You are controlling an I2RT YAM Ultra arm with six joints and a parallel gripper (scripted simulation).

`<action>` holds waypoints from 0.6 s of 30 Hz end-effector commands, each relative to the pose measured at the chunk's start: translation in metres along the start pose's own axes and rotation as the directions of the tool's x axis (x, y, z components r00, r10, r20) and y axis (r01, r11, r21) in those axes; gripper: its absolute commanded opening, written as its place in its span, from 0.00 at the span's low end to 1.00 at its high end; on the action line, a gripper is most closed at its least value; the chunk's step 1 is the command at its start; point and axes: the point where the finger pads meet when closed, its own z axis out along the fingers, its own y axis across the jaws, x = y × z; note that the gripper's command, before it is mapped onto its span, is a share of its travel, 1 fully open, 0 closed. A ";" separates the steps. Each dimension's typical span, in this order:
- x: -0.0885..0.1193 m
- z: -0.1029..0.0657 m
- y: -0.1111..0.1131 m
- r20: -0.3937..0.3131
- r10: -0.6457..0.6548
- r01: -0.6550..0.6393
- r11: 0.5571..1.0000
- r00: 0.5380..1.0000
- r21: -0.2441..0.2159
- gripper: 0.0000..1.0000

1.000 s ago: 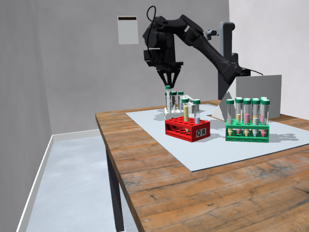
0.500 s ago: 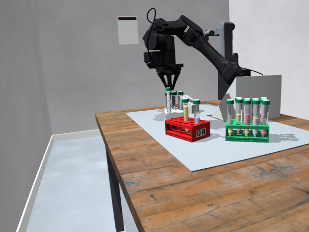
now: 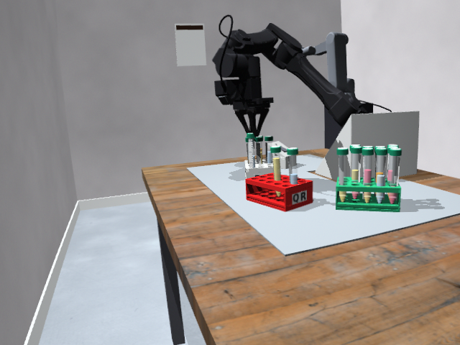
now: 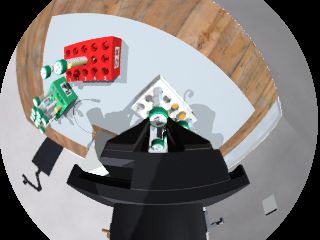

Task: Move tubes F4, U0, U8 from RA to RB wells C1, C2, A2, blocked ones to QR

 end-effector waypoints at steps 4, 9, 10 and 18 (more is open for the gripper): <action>-0.002 -0.007 -0.001 0.045 0.011 -0.011 1.000 0.999 0.003 0.00; -0.001 -0.003 -0.003 0.043 0.013 -0.013 1.000 0.999 0.005 0.00; -0.002 -0.003 -0.002 0.045 0.012 -0.012 1.000 0.999 0.006 0.00; -0.001 0.001 -0.004 0.040 0.017 -0.017 1.000 0.999 0.003 0.00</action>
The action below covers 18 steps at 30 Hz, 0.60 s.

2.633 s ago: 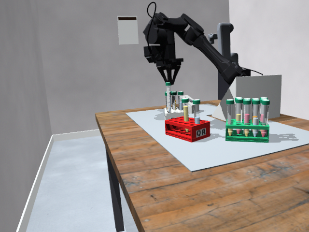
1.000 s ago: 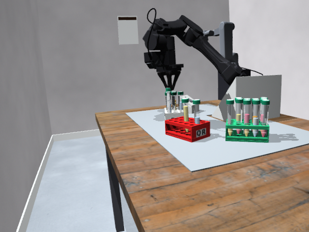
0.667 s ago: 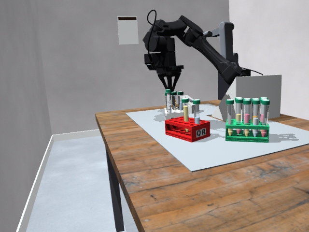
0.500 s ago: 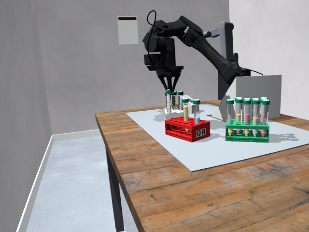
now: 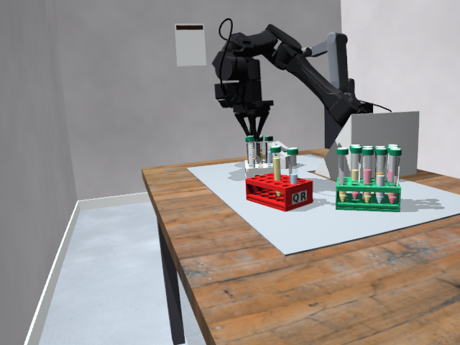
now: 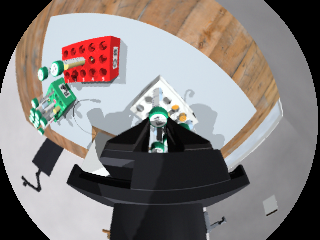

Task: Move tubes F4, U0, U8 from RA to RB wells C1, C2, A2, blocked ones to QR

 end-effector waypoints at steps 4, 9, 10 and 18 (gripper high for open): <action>-0.003 -0.007 0.000 0.047 0.003 -0.003 1.000 0.999 0.014 0.00; -0.002 -0.002 -0.002 0.040 0.010 -0.010 1.000 0.999 0.009 0.00; -0.002 -0.002 -0.002 0.040 0.010 -0.010 1.000 0.999 0.007 0.00; -0.005 -0.002 -0.002 0.050 0.015 -0.015 1.000 0.999 0.003 0.00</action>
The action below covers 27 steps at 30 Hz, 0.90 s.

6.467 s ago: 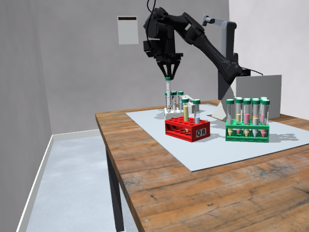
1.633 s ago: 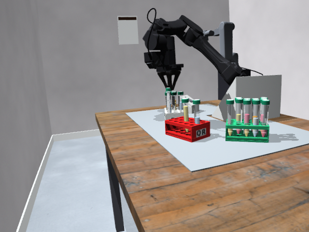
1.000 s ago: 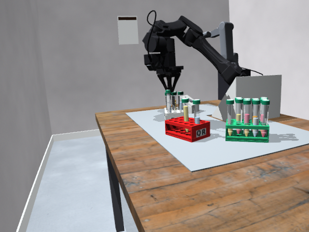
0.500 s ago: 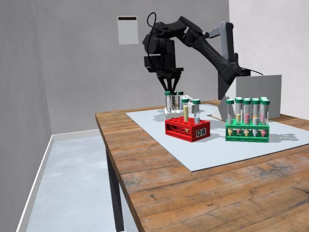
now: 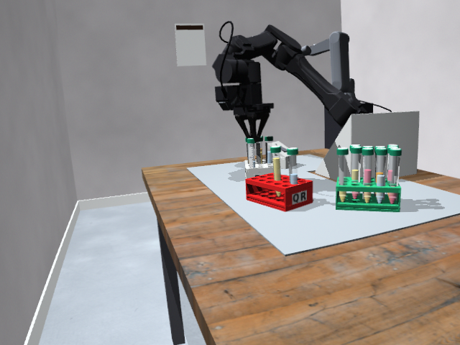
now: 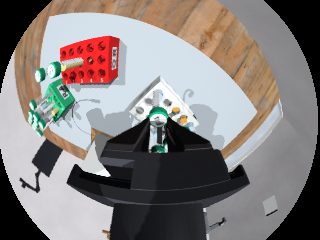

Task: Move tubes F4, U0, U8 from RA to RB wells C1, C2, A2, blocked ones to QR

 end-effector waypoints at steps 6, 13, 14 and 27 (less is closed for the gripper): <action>-0.005 -0.010 -0.001 0.051 0.015 -0.015 1.000 0.999 0.002 0.00; -0.006 -0.021 -0.005 0.055 0.030 -0.030 1.000 0.998 -0.007 0.00; -0.006 -0.021 -0.005 0.055 0.030 -0.030 1.000 0.998 -0.007 0.00; -0.006 -0.023 -0.005 0.055 0.030 -0.030 1.000 0.998 -0.007 0.00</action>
